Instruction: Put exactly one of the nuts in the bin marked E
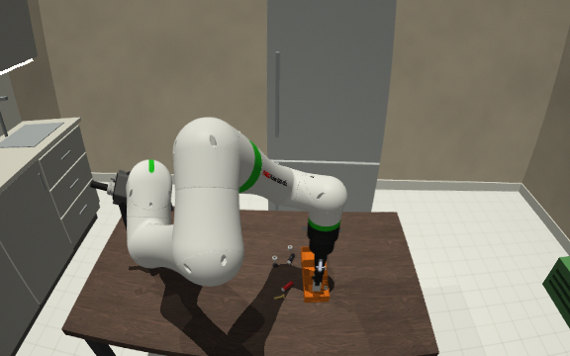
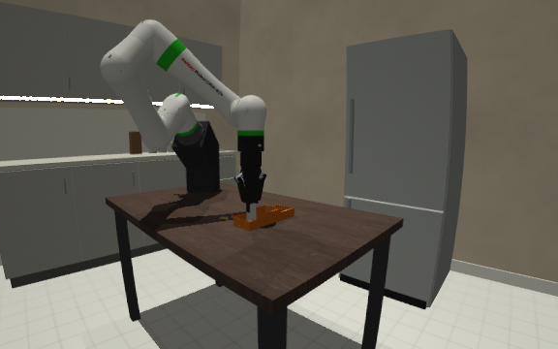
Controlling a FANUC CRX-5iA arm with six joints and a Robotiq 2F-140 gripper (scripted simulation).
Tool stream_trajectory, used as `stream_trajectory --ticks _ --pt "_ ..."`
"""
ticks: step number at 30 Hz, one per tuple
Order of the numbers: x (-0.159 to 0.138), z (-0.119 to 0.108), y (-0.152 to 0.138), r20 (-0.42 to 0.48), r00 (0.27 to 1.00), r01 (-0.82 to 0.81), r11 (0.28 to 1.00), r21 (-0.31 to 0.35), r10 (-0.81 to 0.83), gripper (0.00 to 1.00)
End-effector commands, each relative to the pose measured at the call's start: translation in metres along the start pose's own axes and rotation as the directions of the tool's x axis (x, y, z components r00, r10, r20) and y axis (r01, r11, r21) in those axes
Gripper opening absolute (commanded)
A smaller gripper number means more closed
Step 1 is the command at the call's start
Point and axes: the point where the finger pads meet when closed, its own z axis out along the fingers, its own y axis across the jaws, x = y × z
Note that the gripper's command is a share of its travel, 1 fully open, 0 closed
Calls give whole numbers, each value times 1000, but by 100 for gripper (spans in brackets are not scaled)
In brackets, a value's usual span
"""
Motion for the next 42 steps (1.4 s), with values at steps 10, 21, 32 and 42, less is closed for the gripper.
stream_trajectory --ticks 10,21,32,42 --pt "0 -3 0 0 1000 0 1000 0 0 5" --pt "0 -16 0 0 1000 0 1000 0 0 5" --pt "0 -32 0 0 1000 0 1000 0 0 5" --pt "0 -60 0 0 1000 0 1000 0 0 5"
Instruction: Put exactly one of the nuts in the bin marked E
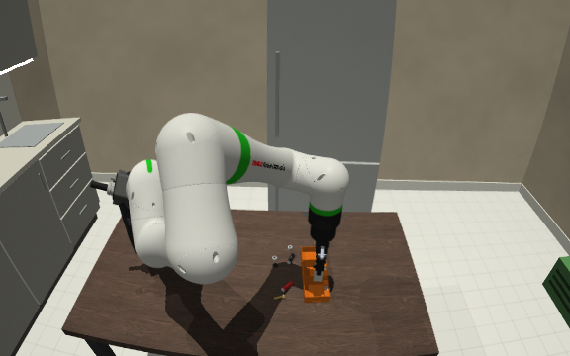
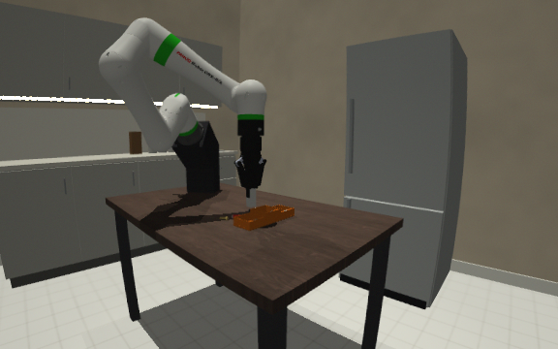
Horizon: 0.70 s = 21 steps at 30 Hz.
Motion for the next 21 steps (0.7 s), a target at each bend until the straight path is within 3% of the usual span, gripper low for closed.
stream_trajectory --ticks 1,21 --pt "0 -6 0 0 1000 0 1000 0 0 5" --pt "-11 -6 -83 0 1000 0 1000 0 0 5"
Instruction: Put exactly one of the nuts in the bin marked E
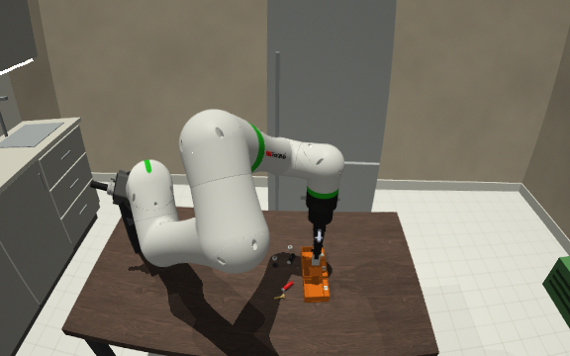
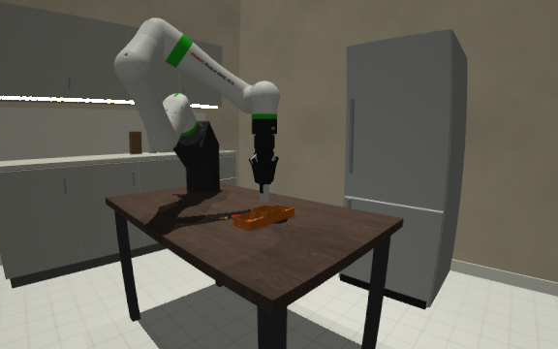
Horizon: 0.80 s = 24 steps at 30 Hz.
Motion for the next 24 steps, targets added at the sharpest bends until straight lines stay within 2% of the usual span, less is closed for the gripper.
stream_trajectory --ticks 1,10,24 --pt "-1 0 -13 0 1000 -1 1000 0 1 5" --pt "-1 11 -13 0 1000 -1 1000 0 1 5" --pt "-1 48 -13 0 1000 -1 1000 0 1 5"
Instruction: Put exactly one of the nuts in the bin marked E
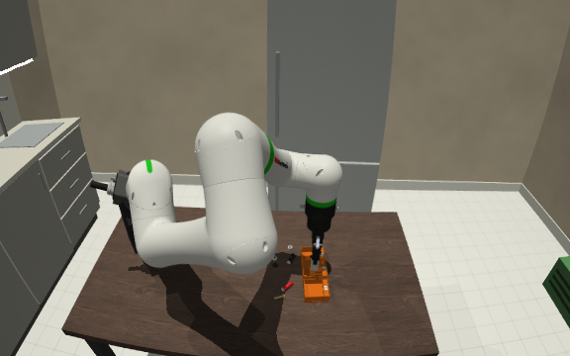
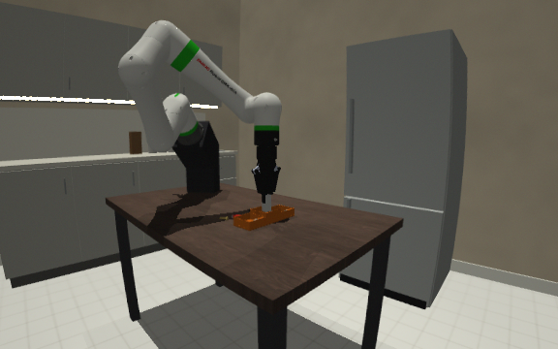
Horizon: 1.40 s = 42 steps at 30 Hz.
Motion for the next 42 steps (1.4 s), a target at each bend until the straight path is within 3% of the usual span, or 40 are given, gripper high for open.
stream_trajectory --ticks 1,7,42 --pt "0 10 0 -1 1000 0 1000 0 0 5" --pt "0 19 0 -1 1000 0 1000 0 0 5" --pt "0 19 0 -1 1000 0 1000 0 0 5"
